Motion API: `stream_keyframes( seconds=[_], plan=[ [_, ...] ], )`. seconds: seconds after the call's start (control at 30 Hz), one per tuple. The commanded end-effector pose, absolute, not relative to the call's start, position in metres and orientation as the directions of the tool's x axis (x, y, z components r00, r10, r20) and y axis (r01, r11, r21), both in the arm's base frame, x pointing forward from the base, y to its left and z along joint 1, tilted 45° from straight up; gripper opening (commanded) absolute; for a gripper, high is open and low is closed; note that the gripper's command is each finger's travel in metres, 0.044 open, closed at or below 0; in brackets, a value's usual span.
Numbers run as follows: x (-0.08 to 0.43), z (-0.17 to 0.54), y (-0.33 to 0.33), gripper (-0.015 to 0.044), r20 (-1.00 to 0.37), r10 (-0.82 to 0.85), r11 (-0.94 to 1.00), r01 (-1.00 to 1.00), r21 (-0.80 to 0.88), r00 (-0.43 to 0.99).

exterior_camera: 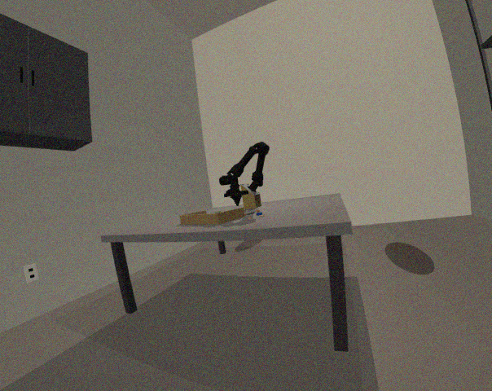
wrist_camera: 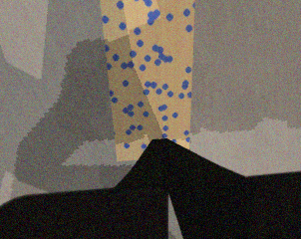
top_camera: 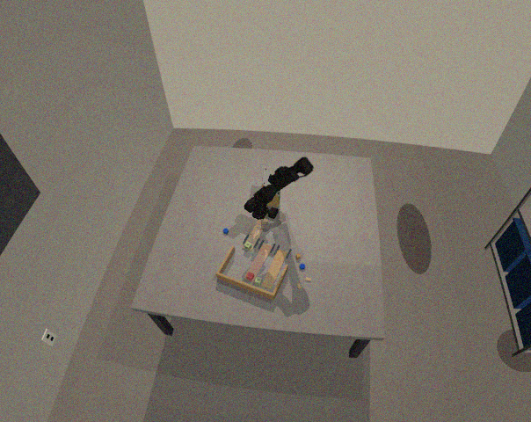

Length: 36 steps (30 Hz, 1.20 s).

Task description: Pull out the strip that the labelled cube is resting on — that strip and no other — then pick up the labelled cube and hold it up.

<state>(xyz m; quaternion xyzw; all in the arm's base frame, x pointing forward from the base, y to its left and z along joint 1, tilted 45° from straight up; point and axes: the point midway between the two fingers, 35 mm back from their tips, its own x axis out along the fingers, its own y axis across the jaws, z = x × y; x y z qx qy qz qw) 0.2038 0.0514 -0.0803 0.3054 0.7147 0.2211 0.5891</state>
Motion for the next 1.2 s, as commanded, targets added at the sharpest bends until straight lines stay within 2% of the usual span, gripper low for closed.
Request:
stream_keyframes(
  seconds=[0.0,0.13,0.53,1.17],
  plan=[
    [0.205,-0.076,0.047,0.0026,-0.710,0.694,0.719,0.179,0.672,-0.119],
    [0.225,-0.080,0.047,0.0131,-0.711,0.694,0.704,0.316,0.635,-0.118],
    [0.265,-0.081,0.043,0.0440,-0.711,0.694,0.704,0.318,0.635,-0.116],
    [0.329,-0.083,0.036,0.0440,-0.712,0.693,0.704,0.315,0.636,-0.112]
  ],
)
